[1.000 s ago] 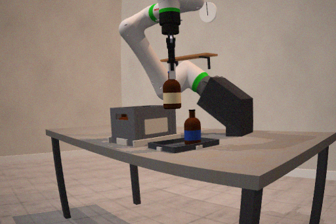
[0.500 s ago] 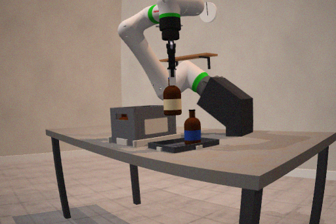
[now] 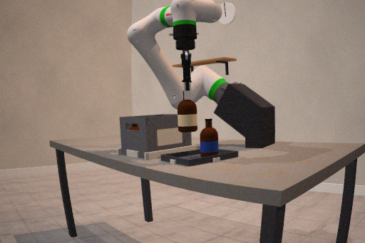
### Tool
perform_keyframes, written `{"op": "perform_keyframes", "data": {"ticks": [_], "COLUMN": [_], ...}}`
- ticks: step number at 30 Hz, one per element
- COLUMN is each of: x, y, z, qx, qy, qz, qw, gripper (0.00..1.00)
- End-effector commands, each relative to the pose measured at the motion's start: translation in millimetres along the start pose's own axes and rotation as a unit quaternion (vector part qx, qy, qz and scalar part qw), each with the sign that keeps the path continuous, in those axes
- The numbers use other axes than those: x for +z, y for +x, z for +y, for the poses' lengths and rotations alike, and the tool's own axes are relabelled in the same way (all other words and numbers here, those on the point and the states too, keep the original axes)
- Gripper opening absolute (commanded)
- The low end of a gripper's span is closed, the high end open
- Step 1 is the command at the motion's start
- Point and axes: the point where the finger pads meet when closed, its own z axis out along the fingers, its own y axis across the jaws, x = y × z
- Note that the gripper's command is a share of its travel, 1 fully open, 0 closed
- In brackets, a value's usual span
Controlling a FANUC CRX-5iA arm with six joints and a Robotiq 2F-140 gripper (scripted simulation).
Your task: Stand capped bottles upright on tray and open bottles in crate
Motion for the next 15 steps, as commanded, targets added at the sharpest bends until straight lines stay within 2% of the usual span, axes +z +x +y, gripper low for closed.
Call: {"op": "perform_keyframes", "data": {"ticks": [1,15], "x": [4.1,27.9], "y": [0.0,0.2], "z": [0.2,0.2], "qx": [0.0,0.0], "qy": [0.0,0.0], "qz": [0.0,0.0], "qw": [1.0,1.0], "gripper": [0.0,0.0]}}
